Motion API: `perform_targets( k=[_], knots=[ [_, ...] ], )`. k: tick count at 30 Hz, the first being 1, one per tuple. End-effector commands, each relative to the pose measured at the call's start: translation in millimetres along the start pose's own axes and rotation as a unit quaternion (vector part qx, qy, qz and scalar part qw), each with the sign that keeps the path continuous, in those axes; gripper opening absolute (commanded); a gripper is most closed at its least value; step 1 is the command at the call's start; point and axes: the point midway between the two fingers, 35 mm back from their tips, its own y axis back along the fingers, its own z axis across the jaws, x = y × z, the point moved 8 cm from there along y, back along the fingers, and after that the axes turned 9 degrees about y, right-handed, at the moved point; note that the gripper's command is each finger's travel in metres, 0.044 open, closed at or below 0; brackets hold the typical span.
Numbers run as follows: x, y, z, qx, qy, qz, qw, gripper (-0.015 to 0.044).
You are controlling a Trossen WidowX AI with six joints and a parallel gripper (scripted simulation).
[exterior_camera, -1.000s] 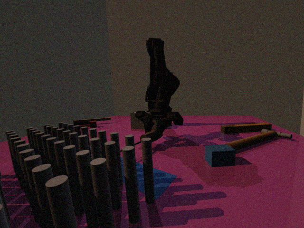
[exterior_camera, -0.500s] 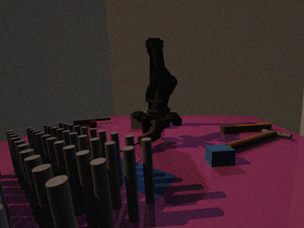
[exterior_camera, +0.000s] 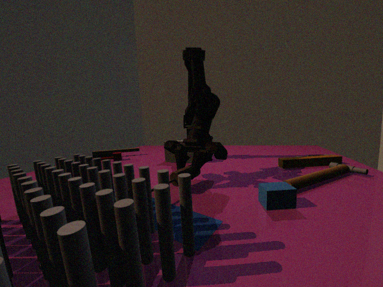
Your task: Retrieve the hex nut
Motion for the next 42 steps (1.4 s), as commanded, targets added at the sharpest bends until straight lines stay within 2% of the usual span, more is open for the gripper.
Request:
perform_targets(
  k=[1,42],
  knots=[
    [6.3,-1.4,-0.9,0.004,0.0,0.004,1.0,0.0],
    [33.4,-18.8,3.4,0.003,0.0,0.006,1.0,0.0]
  ],
)
